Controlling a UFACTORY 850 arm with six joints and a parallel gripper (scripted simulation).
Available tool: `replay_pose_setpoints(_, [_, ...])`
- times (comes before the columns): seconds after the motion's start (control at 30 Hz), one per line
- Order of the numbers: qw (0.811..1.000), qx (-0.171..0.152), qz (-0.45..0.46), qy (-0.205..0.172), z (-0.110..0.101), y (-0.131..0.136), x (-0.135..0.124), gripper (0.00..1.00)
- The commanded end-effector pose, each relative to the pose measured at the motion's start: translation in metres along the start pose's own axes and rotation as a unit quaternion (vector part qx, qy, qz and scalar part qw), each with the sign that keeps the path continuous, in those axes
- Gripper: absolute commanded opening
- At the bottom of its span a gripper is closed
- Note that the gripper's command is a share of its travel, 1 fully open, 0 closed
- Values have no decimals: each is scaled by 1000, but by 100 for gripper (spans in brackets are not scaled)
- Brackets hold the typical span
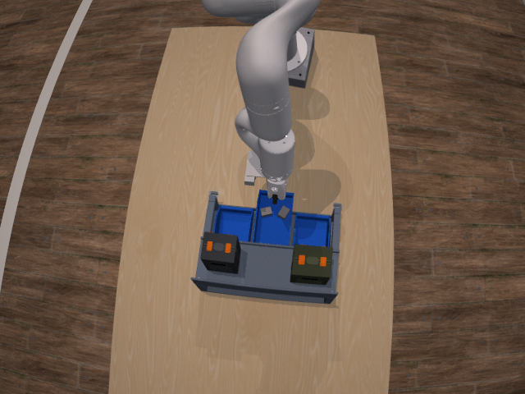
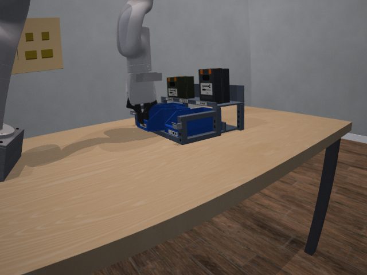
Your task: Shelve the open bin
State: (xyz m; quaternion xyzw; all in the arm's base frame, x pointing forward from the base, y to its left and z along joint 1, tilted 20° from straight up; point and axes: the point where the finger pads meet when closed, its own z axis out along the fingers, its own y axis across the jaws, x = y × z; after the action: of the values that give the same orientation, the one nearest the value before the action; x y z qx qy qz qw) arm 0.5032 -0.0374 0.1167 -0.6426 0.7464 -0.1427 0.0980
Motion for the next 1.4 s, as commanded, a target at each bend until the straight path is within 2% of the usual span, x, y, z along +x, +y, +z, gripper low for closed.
replay_pose_setpoints(0.0, [1000, 0, 0, 1, 0, -1, 0, 0])
replay_pose_setpoints(0.2, [1000, 0, 0, 1, 0, -11, 0, 0])
replay_pose_setpoints(0.6, [1000, 0, 0, 1, 0, -11, 0, 0])
replay_pose_setpoints(0.77, [1000, 0, 0, 1, 0, -21, 0, 0])
replay_pose_setpoints(1.17, [1000, 0, 0, 1, 0, -21, 0, 0])
replay_pose_setpoints(1.37, [1000, 0, 0, 1, 0, -30, 0, 0])
